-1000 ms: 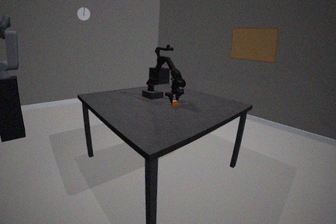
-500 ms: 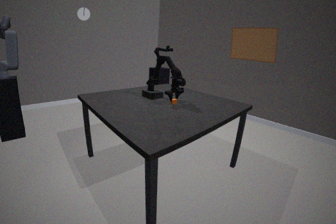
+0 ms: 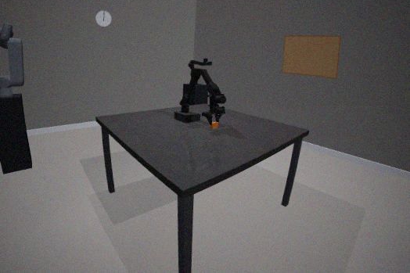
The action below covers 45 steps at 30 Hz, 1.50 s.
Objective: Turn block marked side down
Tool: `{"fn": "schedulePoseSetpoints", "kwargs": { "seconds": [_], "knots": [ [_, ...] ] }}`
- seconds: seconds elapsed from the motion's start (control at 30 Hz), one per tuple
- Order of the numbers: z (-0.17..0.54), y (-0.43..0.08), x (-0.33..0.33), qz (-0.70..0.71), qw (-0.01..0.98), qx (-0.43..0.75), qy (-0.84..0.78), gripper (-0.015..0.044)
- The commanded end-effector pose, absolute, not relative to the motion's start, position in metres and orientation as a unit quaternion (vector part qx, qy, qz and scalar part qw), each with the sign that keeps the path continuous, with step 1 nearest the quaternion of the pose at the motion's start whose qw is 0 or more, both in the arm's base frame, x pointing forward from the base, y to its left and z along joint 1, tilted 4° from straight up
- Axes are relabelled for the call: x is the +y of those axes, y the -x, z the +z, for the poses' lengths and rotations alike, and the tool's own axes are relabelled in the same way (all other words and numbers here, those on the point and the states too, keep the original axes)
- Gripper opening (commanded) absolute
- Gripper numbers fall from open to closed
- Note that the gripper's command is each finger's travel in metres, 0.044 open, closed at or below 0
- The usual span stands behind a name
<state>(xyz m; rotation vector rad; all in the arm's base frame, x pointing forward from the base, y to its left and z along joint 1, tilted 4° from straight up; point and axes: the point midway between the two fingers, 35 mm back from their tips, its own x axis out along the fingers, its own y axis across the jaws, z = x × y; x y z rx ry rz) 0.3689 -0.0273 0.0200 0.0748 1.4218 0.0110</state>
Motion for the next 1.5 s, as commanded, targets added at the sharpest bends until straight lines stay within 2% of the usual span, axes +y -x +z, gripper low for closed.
{"fn": "schedulePoseSetpoints", "kwargs": {
  "seconds": [0.0, 0.97, 1.47],
  "knots": [
    [0.018, -0.368, -0.027, 0.003, 0.774, 0.632, -0.037, 0.0],
    [0.016, -0.358, -0.026, -0.003, 0.884, 0.466, -0.037, 0.0],
    [-0.015, -0.376, -0.027, -0.008, 0.922, 0.386, -0.036, 0.0]
  ]
}}
